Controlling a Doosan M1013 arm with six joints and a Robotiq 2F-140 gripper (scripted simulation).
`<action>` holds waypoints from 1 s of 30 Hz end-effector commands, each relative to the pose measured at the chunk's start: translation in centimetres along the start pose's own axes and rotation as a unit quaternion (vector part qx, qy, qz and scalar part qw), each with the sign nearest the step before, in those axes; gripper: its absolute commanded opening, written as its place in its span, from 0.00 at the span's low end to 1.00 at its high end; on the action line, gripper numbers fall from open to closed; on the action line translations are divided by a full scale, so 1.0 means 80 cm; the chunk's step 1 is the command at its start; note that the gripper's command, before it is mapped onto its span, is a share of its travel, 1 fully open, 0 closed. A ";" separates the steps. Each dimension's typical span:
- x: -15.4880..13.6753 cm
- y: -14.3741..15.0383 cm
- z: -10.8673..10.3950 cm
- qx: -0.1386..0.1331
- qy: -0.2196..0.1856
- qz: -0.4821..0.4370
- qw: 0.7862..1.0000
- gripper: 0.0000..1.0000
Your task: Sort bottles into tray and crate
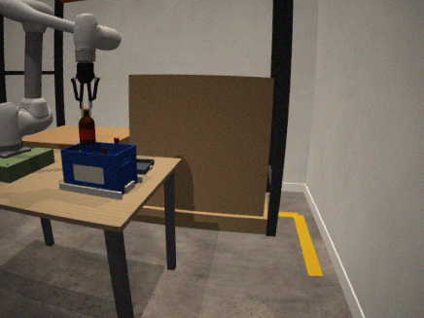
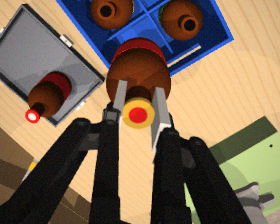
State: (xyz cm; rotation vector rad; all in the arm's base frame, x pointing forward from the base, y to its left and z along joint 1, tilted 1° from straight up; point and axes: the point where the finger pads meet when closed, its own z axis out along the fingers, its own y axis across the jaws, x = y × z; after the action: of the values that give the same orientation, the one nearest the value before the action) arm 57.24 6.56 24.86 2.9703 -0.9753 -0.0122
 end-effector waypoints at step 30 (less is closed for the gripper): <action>-0.003 -0.046 -0.009 0.002 0.002 0.000 1.000 0.00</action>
State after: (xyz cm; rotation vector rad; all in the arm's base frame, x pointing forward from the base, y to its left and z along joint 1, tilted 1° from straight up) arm 58.52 8.67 25.21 2.9708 -0.9742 -0.0100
